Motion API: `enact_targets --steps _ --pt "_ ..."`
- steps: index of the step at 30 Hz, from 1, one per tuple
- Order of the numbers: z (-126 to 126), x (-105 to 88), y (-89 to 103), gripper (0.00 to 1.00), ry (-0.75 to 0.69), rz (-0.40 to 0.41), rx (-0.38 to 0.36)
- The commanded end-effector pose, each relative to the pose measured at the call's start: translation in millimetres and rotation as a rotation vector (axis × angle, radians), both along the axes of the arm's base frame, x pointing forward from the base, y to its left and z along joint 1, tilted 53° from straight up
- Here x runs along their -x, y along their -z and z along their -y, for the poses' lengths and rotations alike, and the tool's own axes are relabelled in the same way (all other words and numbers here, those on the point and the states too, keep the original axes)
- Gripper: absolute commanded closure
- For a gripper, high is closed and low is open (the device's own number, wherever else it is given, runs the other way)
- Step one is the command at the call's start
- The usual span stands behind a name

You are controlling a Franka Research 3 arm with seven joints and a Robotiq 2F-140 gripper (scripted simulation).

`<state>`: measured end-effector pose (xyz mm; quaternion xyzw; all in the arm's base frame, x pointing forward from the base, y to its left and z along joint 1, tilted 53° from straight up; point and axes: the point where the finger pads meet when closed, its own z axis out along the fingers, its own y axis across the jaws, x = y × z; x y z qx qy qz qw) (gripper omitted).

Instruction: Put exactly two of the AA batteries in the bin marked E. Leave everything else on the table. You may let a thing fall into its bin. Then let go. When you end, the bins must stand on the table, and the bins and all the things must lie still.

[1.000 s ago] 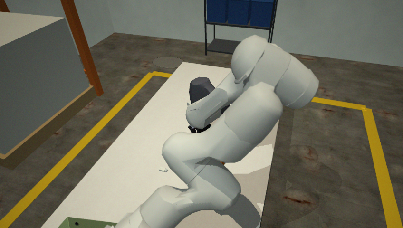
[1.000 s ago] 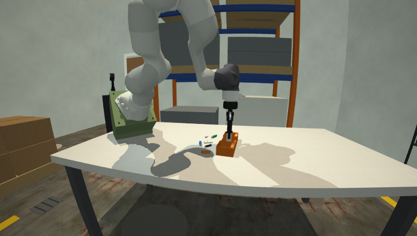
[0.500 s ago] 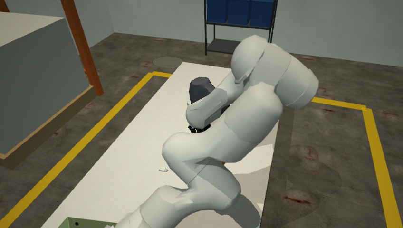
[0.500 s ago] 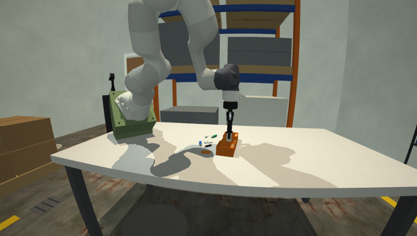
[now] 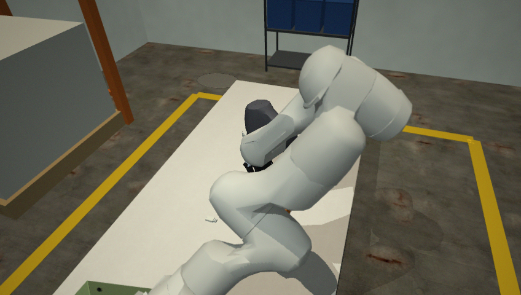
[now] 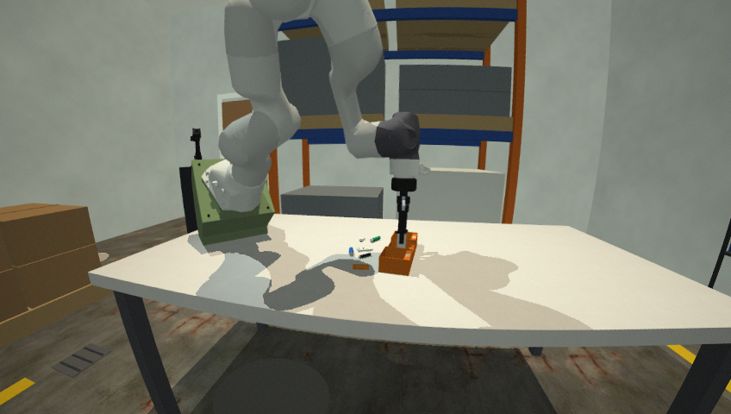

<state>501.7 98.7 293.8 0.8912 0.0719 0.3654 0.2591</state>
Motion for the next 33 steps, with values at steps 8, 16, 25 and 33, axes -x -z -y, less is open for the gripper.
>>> enact_targets --steps 8,16,25,33 --pt "-5 5.8 -5.3 0.95 -0.003 0.001 -0.003" --pt "-9 11.3 -10.1 0.95 -0.003 0.001 -0.003" --pt "-15 21.4 -18.8 0.95 -0.003 0.001 -0.003" --pt "-24 38.0 -33.2 0.95 -0.003 0.001 -0.003"
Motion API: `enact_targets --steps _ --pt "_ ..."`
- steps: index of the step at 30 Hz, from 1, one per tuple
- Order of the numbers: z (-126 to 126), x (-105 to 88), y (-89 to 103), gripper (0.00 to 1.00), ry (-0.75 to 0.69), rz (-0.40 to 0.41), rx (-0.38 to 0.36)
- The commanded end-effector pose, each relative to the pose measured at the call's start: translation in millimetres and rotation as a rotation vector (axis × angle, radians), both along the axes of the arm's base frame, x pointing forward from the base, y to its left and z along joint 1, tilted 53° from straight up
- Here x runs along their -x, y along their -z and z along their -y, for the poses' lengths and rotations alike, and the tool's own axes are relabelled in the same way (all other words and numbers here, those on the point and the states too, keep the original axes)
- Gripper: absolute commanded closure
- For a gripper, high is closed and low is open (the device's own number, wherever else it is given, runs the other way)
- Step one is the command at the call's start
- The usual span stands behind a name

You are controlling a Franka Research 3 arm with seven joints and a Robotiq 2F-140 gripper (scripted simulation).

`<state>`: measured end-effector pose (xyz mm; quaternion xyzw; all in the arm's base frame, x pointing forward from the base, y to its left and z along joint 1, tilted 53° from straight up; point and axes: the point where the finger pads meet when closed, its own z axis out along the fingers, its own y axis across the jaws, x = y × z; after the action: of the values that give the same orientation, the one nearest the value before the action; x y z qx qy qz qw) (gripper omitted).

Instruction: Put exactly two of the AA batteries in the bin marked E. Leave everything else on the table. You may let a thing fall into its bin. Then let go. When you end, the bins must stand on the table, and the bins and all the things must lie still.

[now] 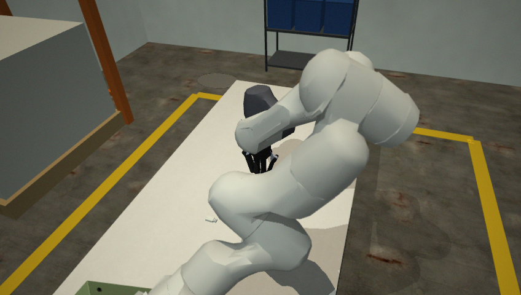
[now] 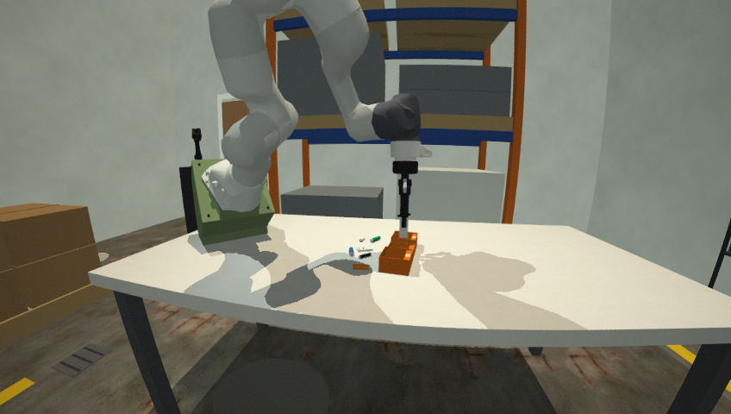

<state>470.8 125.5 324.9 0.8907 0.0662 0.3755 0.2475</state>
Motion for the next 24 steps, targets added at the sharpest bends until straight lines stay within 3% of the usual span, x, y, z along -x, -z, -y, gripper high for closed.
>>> enact_targets --steps 1,16,24 --pt "1 9.4 -4.1 0.95 0.001 -0.019 0.023" --pt "1 9.4 -4.1 0.95 0.001 -0.019 0.023" --pt "-35 3.5 13.1 0.95 0.001 -0.019 0.023"
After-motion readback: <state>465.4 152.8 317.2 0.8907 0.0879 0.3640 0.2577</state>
